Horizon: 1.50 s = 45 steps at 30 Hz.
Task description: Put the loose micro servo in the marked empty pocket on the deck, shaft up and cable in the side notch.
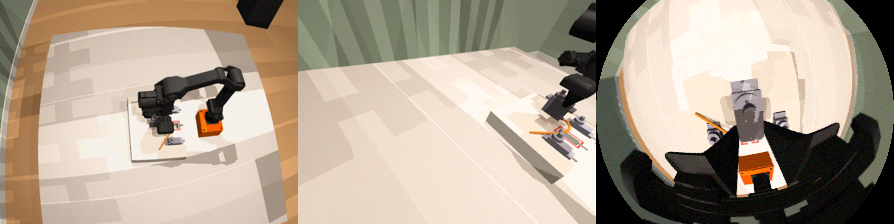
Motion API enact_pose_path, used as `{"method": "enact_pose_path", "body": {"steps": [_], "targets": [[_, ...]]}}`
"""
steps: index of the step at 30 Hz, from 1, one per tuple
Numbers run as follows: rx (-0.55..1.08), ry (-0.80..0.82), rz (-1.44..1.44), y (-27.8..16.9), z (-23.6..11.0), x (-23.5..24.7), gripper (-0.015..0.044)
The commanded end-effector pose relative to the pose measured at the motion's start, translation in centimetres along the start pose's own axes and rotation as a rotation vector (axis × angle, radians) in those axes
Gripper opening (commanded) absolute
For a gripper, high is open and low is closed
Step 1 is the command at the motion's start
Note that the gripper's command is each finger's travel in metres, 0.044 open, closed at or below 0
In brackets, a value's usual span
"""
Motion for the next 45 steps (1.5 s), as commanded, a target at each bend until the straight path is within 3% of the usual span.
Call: {"method": "enact_pose_path", "body": {"steps": [1, 16, 45], "targets": [[-0.002, 0.002, -0.002, -1.6, -0.1, 0.2, 0.0], [0.002, 0.002, -0.002, -7.5, 0.0, 0.5, 0.0], [0.002, 0.002, -0.002, -7.4, 2.0, 0.6, 0.0]]}}
Point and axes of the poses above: the point midway between the two fingers, 35 mm back from their tips, its own z axis out along the fingers, its own x axis across the jaws, y = z × x, the point moved 5 cm from there along -z, back along the fingers, and after that the axes turned 4 degrees about -z, right-handed, at the moved point
